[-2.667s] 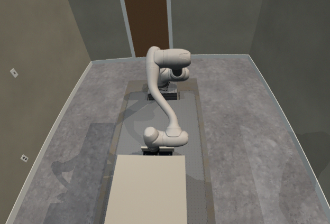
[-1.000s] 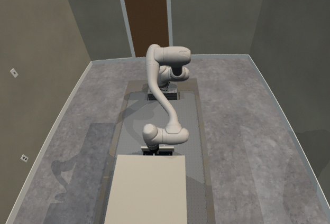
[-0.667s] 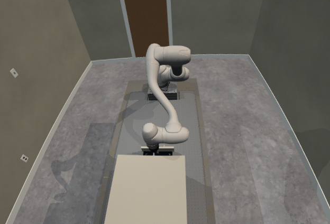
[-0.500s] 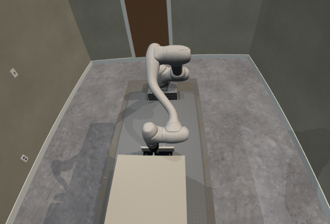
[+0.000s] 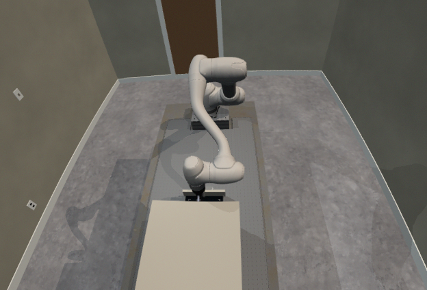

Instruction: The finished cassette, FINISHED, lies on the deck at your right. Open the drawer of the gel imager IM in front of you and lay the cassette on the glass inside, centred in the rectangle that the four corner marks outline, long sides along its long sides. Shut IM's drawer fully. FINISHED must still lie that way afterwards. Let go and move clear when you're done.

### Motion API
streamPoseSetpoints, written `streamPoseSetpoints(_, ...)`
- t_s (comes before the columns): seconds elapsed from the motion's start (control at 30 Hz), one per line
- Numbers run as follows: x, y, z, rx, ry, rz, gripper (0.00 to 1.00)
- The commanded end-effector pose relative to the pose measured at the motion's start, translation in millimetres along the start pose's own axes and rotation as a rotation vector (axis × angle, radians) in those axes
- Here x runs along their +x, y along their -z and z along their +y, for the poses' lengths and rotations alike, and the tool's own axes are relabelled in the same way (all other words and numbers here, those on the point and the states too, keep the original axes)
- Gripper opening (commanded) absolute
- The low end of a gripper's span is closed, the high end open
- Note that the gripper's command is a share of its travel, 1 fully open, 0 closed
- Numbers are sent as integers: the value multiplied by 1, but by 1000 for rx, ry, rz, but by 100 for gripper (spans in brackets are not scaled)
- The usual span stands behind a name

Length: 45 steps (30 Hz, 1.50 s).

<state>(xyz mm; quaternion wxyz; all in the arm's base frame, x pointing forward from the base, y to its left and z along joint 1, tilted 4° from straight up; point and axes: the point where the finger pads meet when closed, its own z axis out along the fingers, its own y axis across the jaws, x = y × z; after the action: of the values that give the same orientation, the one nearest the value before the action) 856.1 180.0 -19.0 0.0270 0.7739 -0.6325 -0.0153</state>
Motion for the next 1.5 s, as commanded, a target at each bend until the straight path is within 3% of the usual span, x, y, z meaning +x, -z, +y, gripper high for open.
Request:
streamPoseSetpoints(0.0,0,3,0,0,0,0,62)
streamPoseSetpoints(1.47,0,26,40,0,0,0,62)
